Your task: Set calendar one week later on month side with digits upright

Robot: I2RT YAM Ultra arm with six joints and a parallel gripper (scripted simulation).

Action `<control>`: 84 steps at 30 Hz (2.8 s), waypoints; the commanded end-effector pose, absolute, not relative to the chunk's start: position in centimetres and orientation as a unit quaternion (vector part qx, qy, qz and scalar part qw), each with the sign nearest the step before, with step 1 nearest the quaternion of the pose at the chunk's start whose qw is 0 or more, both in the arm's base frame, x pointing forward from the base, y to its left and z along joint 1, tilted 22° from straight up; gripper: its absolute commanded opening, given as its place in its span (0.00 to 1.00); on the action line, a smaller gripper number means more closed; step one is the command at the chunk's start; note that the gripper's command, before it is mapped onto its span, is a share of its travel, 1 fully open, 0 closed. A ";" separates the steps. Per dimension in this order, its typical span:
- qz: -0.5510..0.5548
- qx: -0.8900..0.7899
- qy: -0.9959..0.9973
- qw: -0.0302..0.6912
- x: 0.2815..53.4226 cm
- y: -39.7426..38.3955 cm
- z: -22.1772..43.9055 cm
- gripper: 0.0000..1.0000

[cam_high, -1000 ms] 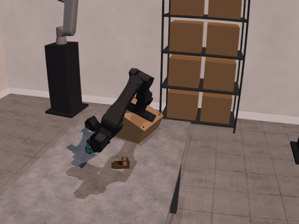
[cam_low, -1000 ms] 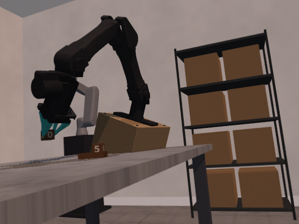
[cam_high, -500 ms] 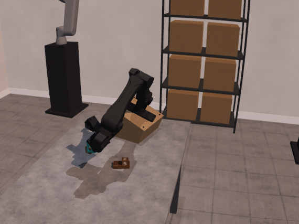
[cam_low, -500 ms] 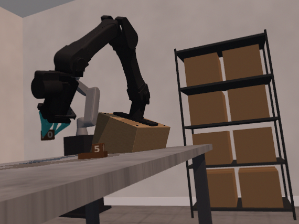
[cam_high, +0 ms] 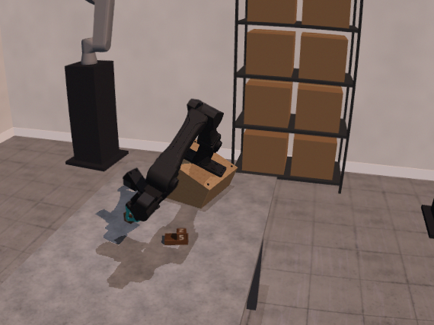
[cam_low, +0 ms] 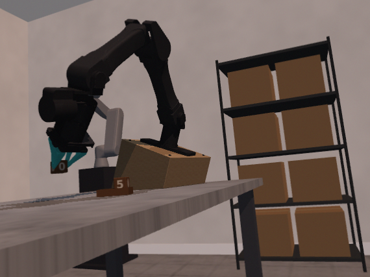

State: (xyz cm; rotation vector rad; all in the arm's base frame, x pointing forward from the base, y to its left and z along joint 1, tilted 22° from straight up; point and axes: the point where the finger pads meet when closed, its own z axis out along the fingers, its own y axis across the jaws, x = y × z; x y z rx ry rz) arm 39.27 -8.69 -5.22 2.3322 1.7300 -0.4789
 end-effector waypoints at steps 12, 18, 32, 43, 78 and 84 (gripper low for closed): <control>-0.070 0.805 0.589 0.033 39.1 -9.6 -4.6 0.27; -0.063 0.805 0.589 0.029 39.2 -9.6 -4.5 0.27; 0.040 0.806 0.588 -0.046 39.1 -9.9 -4.6 0.27; 0.112 0.799 0.582 -0.102 39.0 -10.0 -4.7 0.27; 0.325 0.737 0.534 -0.257 38.8 -10.3 -4.9 0.27; 0.347 0.729 0.525 -0.268 38.8 -10.5 -4.9 0.27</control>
